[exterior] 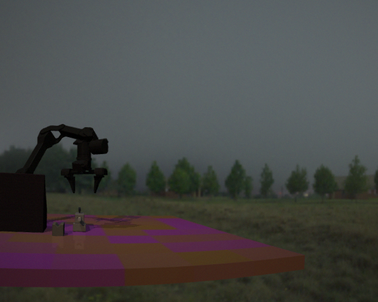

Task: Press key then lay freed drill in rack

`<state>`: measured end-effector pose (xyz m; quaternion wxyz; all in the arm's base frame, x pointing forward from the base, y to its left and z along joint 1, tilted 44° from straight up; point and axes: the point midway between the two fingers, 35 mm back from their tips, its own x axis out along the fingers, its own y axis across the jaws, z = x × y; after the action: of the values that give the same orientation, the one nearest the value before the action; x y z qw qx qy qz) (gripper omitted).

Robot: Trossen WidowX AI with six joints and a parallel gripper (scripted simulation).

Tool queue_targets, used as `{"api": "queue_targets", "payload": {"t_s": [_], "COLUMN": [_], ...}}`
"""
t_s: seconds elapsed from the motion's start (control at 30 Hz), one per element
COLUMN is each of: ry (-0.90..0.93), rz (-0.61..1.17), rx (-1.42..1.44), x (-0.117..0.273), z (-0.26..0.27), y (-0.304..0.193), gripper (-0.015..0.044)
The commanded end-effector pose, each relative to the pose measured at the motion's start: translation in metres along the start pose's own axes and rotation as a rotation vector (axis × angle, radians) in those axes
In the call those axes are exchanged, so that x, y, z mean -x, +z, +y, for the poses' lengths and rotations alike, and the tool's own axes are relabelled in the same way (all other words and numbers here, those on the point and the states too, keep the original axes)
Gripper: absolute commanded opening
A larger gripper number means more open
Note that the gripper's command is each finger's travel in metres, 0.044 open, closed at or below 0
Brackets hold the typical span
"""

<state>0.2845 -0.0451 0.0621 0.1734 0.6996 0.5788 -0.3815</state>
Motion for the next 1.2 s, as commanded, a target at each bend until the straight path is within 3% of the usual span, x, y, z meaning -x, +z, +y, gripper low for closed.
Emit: {"api": "queue_targets", "payload": {"t_s": [0.0, 1.17], "ry": [-0.015, -0.119], "rz": [-0.006, -0.024], "rx": [0.806, 2.839], "x": [-0.019, -0.058], "z": [0.011, 0.035], "y": [0.033, 0.102], "gripper": [0.0440, 0.0440]}}
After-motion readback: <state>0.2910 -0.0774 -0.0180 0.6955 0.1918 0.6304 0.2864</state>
